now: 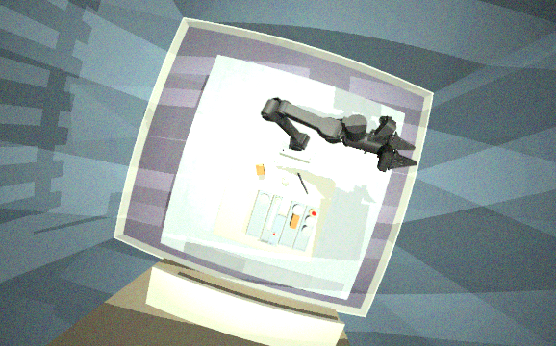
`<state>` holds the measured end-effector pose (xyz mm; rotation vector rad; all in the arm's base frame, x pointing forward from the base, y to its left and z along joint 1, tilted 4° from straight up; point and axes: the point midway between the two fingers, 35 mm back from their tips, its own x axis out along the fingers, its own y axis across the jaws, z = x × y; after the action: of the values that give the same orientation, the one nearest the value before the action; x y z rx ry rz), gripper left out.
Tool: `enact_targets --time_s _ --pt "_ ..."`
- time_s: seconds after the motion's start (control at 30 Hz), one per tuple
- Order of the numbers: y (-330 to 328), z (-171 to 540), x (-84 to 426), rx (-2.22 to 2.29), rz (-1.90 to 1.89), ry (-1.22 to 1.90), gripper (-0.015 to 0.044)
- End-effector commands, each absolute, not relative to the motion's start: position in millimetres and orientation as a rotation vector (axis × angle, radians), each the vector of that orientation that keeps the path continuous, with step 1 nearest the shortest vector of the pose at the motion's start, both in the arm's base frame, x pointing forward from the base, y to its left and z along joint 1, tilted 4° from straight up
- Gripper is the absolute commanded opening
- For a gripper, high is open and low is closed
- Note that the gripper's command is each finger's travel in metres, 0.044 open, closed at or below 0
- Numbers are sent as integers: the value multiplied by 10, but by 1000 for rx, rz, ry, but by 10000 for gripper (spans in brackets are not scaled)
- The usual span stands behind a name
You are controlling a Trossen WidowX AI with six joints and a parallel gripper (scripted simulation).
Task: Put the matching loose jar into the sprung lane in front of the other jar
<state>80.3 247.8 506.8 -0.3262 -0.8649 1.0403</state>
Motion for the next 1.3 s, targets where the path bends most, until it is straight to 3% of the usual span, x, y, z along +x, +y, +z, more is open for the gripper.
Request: enact_targets --time_s 0.0,0.33,0.63,0.97,1.27 --pt "2672 4586 1325 -413 1011 -626 440" --pt "2547 3472 2324 -434 912 -101 440" --pt "1849 2334 3008 -345 661 415 440" --pt "849 1212 3094 -188 354 935 440" --pt "-84 360 2459 102 -3 1447 440"
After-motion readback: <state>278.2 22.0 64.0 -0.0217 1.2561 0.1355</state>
